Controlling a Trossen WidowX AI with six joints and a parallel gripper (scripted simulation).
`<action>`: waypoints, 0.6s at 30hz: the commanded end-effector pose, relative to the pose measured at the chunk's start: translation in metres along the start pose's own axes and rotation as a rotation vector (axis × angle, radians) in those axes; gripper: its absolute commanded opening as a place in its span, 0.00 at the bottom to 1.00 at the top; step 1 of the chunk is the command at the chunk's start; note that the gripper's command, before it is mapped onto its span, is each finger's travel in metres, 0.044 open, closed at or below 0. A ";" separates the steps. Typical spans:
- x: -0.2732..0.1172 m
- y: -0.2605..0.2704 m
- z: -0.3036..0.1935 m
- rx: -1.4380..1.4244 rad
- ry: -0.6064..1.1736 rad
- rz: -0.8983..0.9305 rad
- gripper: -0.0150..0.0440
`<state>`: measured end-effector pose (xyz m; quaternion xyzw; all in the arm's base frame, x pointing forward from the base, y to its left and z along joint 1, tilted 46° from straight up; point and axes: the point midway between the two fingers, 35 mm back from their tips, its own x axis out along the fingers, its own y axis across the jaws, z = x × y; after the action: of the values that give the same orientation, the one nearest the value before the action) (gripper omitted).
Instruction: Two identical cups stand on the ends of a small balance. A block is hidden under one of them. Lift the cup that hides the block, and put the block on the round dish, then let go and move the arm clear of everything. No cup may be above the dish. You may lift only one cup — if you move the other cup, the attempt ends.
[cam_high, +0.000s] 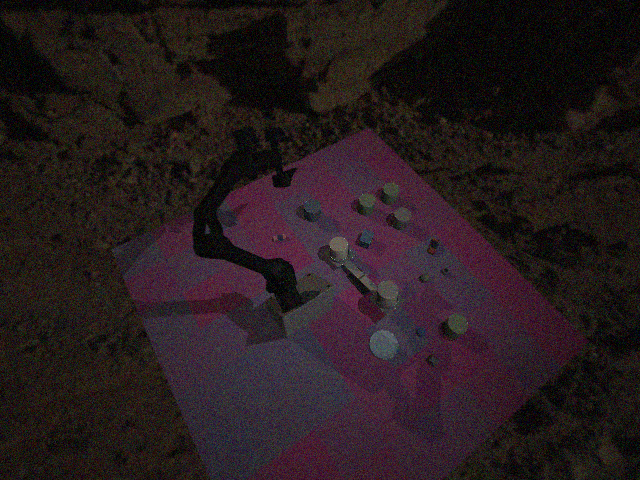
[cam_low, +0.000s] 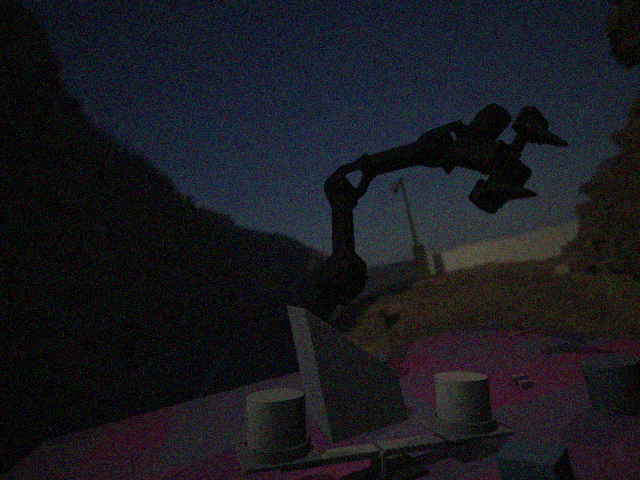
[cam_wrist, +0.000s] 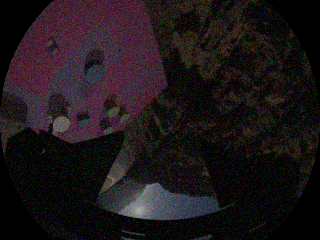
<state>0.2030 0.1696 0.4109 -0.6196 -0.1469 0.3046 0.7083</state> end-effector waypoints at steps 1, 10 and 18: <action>0.020 0.026 -0.019 0.041 0.043 0.090 1.00; 0.041 0.066 -0.065 0.137 0.155 0.218 1.00; 0.048 0.100 -0.103 0.237 0.239 0.313 1.00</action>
<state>0.2676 0.1330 0.3103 -0.5945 0.0339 0.3392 0.7282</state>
